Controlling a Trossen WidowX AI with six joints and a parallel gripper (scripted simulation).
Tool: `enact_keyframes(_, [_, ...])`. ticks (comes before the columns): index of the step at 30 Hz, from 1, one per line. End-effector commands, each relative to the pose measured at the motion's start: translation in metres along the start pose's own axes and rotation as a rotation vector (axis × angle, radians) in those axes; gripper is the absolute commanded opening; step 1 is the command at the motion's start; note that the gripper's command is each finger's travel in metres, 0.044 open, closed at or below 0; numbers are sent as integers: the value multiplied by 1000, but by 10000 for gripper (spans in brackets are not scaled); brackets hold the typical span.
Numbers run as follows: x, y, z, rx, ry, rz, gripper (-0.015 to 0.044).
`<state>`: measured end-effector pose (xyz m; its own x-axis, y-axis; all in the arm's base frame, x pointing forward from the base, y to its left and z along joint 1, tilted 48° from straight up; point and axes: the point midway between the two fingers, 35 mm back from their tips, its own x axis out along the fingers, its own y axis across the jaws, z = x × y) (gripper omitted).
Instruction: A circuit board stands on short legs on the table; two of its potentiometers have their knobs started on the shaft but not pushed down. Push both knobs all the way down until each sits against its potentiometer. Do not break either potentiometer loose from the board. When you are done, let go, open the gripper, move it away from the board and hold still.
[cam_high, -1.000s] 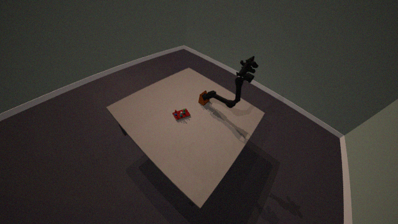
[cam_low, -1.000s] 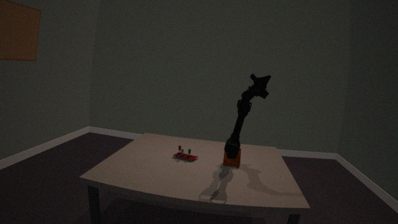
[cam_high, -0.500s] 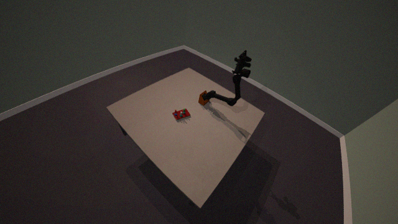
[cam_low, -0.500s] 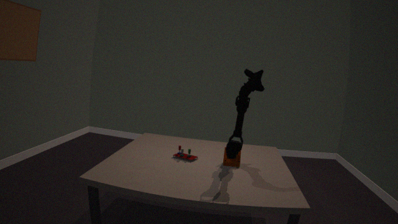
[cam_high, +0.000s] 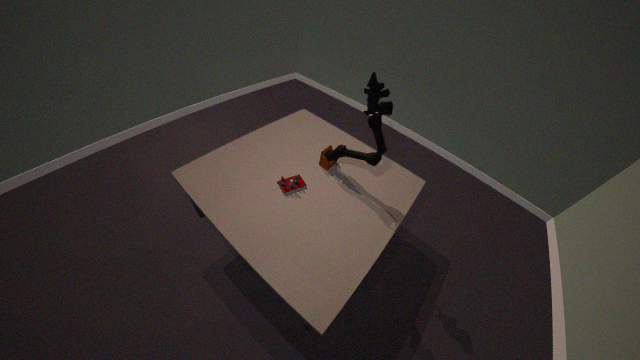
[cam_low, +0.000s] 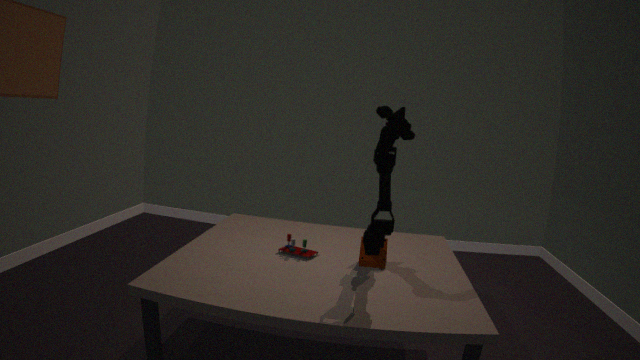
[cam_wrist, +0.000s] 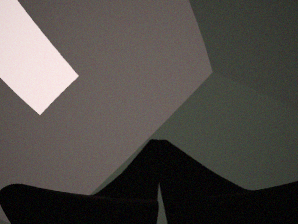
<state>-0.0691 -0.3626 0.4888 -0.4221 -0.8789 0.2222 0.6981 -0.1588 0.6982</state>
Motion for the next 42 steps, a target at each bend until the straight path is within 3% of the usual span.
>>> enact_keyframes(1, [4, 3, -36, -89, 115, 15, 0])
enact_keyframes(20, [-18, 8, -194, -457, 625, 147, 0])
enact_keyframes(42, [-113, -7, -340, -862, 1171, 440, 0])
